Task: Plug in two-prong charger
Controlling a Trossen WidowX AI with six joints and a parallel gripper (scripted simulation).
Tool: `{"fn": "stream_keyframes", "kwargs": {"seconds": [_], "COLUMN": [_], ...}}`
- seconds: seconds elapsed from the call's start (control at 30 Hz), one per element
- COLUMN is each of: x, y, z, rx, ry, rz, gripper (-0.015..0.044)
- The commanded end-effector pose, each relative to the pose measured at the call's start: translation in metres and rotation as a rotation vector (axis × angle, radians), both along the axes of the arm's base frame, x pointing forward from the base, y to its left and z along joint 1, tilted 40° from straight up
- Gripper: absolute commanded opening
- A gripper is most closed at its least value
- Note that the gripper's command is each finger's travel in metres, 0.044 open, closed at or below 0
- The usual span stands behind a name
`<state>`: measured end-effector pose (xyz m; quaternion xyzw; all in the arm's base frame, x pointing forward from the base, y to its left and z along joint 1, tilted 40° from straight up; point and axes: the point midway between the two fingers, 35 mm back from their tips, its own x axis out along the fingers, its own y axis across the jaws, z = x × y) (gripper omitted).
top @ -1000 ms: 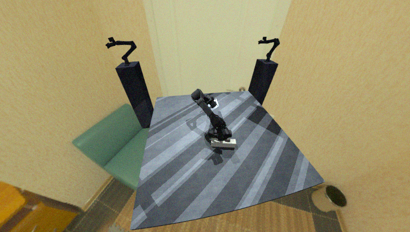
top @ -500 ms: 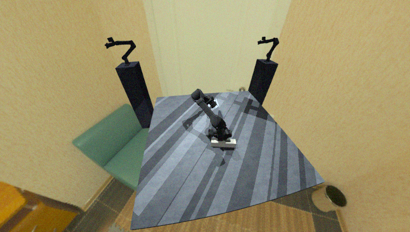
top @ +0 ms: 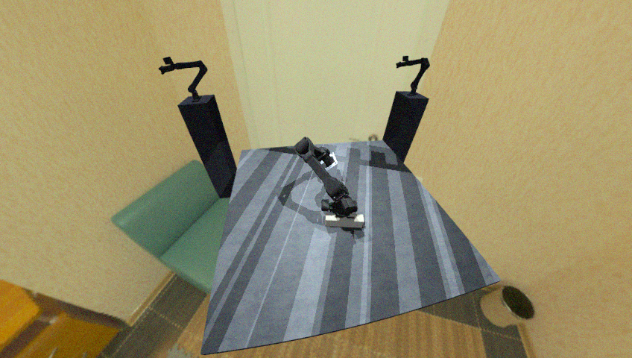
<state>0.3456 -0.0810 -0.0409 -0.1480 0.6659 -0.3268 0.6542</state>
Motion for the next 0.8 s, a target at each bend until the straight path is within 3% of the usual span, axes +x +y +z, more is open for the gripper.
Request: {"fn": "stream_keyframes", "kwargs": {"seconds": [0.0, 0.77], "x": [0.0073, 0.0079], "y": [0.0005, 0.0022], "z": [0.0044, 0.0069], "rx": [-0.006, -0.006], "ry": [-0.031, -0.031], "rz": [0.001, 0.001], "gripper": [0.0000, 0.0000]}}
